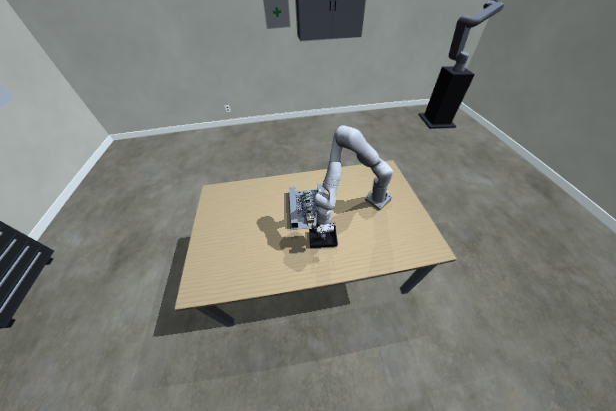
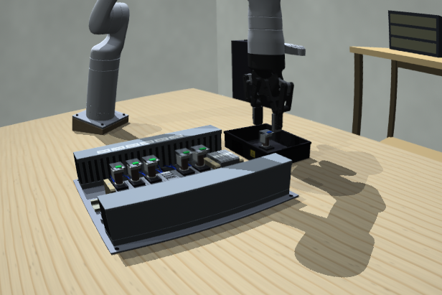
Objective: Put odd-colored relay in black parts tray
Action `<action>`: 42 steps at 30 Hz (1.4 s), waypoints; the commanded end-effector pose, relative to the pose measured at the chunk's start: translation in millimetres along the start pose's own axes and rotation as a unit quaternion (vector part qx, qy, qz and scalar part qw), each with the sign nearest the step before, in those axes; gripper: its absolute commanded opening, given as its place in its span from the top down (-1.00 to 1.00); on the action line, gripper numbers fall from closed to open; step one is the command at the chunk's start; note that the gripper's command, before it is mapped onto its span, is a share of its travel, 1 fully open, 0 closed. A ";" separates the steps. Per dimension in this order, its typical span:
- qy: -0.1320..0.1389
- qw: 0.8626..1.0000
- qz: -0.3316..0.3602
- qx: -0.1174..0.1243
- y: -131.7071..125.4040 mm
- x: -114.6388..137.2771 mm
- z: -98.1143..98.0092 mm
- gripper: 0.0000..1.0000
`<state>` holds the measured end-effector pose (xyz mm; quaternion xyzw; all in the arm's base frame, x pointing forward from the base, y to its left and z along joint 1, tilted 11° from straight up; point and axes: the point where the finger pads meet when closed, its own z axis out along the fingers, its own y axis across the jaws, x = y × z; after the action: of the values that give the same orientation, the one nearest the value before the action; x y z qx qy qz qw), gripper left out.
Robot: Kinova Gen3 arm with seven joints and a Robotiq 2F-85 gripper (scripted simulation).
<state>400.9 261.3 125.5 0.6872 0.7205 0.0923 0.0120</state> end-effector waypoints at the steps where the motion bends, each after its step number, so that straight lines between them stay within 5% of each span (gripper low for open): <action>1: 0.001 1.000 0.000 -0.001 0.9 0.2 -1.6 -0.22; 32: 0.001 1.000 0.000 -0.001 0.9 0.2 -4.4 -0.22; 42: 0.001 1.000 0.000 -0.001 0.8 0.2 -35.1 -0.22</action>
<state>393.3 258.9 148.8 0.6860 0.7223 0.0870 0.0092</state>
